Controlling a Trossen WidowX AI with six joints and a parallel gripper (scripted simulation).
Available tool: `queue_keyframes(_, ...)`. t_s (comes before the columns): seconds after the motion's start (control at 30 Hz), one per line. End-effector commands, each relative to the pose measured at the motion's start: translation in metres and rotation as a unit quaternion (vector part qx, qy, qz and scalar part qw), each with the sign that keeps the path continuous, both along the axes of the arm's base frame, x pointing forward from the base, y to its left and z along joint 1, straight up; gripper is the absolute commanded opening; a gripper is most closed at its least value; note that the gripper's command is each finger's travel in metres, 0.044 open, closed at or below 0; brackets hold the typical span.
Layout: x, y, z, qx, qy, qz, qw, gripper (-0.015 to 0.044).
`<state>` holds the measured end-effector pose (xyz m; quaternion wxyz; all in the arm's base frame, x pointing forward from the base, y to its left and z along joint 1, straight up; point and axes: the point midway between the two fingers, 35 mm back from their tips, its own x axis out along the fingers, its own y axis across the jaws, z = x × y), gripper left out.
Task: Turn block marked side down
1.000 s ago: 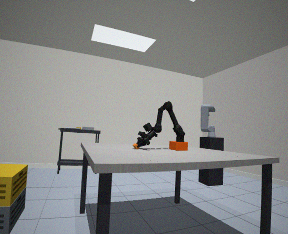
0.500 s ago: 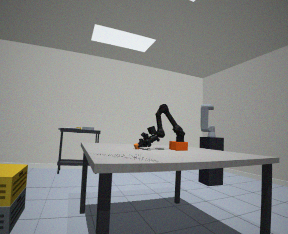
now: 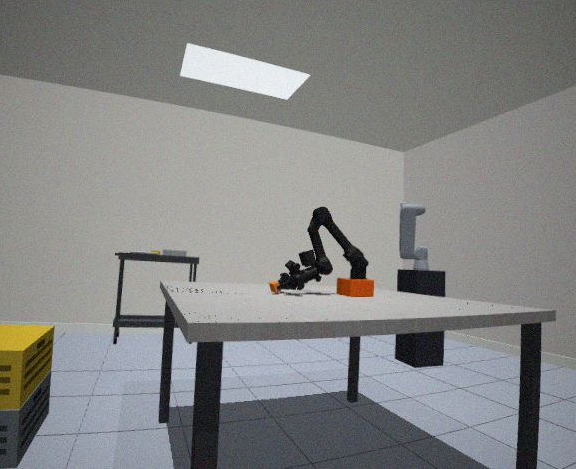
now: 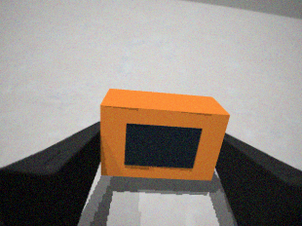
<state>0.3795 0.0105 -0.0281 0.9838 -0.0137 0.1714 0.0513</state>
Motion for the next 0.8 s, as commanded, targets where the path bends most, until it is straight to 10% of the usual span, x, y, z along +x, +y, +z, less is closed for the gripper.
queue_keyframes(0.0, -0.0003, 0.0009, 0.0011, 0.003, -0.003, 0.002, 1.0, 0.0)
queue_keyframes(0.23, -0.0003, 0.0009, 0.0011, 0.003, -0.003, 0.002, 1.0, 0.0)
queue_keyframes(0.77, -0.0003, 0.0009, 0.0011, 0.003, -0.003, 0.002, 1.0, 0.042)
